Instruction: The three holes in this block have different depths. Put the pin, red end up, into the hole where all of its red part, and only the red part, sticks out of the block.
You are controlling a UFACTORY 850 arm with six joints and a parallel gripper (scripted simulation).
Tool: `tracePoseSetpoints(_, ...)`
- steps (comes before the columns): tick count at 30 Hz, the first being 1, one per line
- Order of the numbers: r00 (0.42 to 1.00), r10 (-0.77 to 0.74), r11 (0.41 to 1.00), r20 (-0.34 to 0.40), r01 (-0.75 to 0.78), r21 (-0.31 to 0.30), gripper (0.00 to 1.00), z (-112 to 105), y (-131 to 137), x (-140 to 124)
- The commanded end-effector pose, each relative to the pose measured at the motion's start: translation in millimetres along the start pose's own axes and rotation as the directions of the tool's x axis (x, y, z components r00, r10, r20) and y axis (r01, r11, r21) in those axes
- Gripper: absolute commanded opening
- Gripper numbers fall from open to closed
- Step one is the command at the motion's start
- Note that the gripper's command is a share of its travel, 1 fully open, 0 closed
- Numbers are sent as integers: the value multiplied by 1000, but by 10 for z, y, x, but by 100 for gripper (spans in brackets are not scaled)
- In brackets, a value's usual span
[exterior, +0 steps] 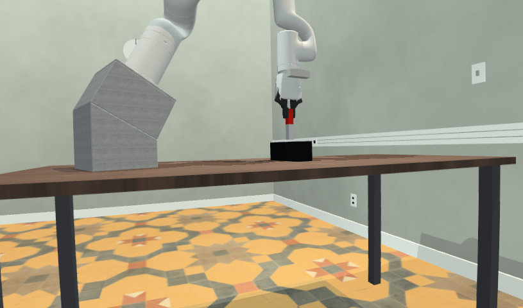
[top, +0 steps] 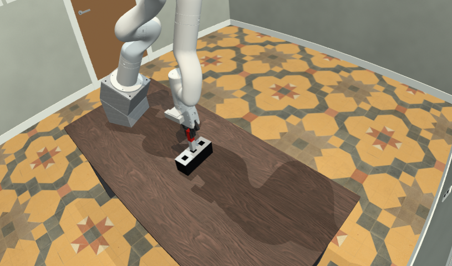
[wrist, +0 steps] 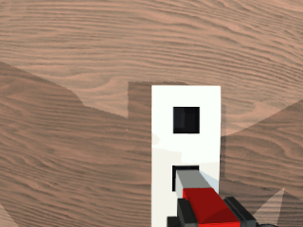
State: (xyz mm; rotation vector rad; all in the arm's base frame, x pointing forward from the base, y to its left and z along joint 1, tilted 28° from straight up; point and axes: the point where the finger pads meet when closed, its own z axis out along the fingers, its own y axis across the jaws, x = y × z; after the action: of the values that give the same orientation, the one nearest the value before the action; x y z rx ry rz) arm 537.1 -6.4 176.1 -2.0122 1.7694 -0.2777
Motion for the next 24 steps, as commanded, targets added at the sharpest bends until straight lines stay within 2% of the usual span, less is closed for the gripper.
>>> tracePoseSetpoints(1,1000,0,1000,0,0,1,0,-4,-8,2)
tracePoseSetpoints(24,1000,0,1000,0,0,1,0,36,-7,2)
